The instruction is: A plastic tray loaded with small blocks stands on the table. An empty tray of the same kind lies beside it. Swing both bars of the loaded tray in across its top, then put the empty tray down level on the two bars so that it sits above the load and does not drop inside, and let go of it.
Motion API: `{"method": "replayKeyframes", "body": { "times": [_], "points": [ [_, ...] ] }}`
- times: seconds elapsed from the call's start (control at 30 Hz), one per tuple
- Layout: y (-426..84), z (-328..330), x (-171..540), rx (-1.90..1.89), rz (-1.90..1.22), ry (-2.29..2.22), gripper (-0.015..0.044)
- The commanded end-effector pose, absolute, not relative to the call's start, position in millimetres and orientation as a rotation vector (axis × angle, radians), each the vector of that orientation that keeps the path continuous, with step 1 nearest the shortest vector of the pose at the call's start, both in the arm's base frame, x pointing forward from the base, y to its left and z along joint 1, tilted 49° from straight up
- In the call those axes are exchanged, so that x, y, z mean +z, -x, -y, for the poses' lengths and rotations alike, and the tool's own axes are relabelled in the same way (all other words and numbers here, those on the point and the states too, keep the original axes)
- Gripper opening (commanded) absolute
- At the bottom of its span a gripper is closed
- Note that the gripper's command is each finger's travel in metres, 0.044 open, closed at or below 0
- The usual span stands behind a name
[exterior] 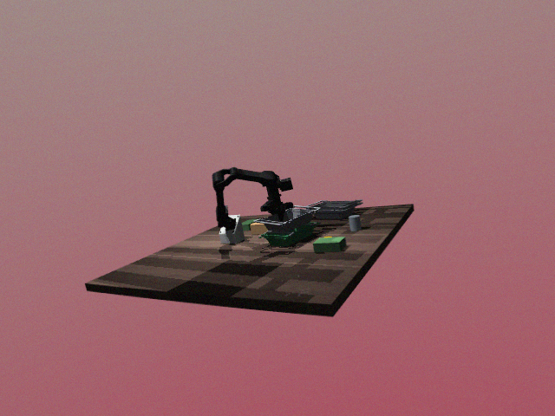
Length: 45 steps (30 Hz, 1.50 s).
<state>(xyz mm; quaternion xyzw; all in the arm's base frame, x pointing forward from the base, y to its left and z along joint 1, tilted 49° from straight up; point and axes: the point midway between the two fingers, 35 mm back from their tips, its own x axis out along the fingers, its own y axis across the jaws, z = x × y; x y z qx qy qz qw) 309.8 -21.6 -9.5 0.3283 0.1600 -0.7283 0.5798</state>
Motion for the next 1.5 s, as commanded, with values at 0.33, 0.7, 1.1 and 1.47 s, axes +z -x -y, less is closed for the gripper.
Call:
{"method": "replayKeyframes", "body": {
  "times": [0.33,0.7,1.1,1.47],
  "points": [
    [-304,28,-13,-1.735,-0.390,-0.757,0.0117],
    [-304,28,-13,-1.735,-0.390,-0.757,0.0279],
    [-304,28,-13,-1.735,-0.384,-0.756,0.0440],
    [-310,14,-2,-1.734,-0.388,-0.759,0.0440]
  ]
}}
